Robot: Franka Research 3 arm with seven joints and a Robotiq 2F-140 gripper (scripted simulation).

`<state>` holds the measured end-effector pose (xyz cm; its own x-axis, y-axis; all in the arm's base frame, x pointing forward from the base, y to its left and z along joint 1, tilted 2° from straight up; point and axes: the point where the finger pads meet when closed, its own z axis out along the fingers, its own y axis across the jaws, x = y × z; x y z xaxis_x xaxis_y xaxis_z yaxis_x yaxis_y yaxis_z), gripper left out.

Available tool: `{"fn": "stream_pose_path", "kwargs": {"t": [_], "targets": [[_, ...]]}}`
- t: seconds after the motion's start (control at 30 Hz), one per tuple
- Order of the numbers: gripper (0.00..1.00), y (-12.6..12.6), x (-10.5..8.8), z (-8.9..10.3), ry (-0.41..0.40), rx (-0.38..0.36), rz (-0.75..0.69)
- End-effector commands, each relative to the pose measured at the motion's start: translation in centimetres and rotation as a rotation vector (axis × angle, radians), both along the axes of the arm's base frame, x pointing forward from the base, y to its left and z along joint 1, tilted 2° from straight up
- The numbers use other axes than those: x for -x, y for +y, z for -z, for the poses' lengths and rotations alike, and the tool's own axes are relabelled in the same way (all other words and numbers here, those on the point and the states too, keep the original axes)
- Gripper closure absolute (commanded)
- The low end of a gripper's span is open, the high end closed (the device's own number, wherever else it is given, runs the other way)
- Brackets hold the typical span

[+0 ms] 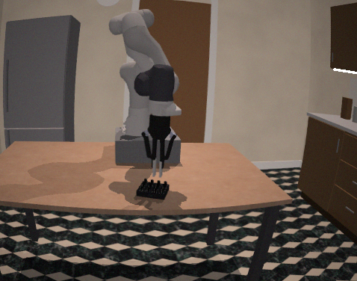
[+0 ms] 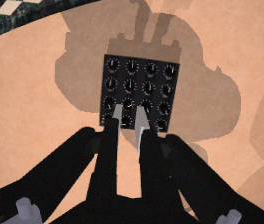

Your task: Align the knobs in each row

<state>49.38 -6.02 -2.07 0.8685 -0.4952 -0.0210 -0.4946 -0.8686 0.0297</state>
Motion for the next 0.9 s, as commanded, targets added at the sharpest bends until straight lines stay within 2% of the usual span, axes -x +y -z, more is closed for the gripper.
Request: {"fn": "stream_pose_path", "kwargs": {"t": [0.0, 0.87], "targets": [[0.88, 0.0, -0.3, 0.4, -0.009, 0.002, 0.009], [0.88, -0.1, -0.2, 2.3, -0.009, 0.002, 0.009]]}}
